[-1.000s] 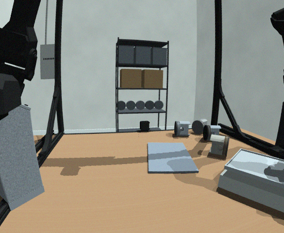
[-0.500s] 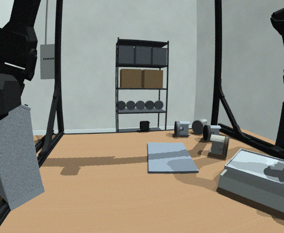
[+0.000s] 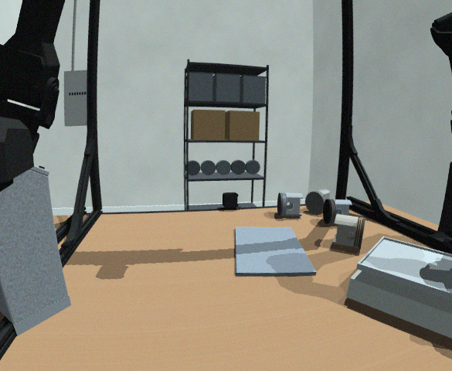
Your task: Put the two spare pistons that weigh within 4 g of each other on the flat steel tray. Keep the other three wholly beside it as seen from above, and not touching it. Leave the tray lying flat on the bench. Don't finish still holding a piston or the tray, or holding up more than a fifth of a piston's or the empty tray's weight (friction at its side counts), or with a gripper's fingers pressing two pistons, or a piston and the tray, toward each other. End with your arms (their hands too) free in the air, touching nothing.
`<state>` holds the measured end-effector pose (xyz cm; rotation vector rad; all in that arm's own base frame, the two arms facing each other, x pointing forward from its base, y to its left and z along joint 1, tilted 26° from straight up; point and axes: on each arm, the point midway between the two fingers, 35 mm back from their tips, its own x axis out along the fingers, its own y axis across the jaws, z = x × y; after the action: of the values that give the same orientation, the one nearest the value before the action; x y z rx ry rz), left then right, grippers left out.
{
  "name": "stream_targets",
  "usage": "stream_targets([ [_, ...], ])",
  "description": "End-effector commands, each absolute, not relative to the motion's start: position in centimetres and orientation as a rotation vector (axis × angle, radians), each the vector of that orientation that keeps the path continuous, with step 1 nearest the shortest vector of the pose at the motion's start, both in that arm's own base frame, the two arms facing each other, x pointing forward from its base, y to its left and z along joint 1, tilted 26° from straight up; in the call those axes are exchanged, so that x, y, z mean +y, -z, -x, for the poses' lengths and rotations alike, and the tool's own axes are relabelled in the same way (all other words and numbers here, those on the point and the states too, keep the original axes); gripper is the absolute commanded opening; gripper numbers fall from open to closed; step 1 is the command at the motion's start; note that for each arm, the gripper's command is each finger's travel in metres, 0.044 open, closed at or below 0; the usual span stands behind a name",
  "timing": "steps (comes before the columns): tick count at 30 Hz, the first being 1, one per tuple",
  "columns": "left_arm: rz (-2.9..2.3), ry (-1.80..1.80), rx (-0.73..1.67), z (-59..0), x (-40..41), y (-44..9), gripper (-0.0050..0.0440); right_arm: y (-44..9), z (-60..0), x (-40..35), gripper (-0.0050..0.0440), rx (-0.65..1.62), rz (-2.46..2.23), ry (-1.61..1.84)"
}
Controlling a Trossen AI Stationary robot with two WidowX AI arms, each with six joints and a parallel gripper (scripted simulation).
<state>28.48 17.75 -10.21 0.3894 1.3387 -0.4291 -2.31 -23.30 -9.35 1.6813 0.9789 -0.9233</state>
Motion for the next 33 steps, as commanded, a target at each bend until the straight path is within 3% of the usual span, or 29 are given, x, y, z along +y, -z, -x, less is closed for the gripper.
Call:
stream_targets([
  [1, -0.394, 0.424, 1.336, -28.2, 18.1, 9.4, 0.0158, 9.3, 2.3, -23.3, 0.0440, 0.978, -1.682, 0.920],
  [33, -0.394, 0.424, 1.336, -26.4, 19.0, 5.2, 0.0158, 9.3, 2.3, -23.3, 0.0440, 0.978, -1.682, 0.920],
])
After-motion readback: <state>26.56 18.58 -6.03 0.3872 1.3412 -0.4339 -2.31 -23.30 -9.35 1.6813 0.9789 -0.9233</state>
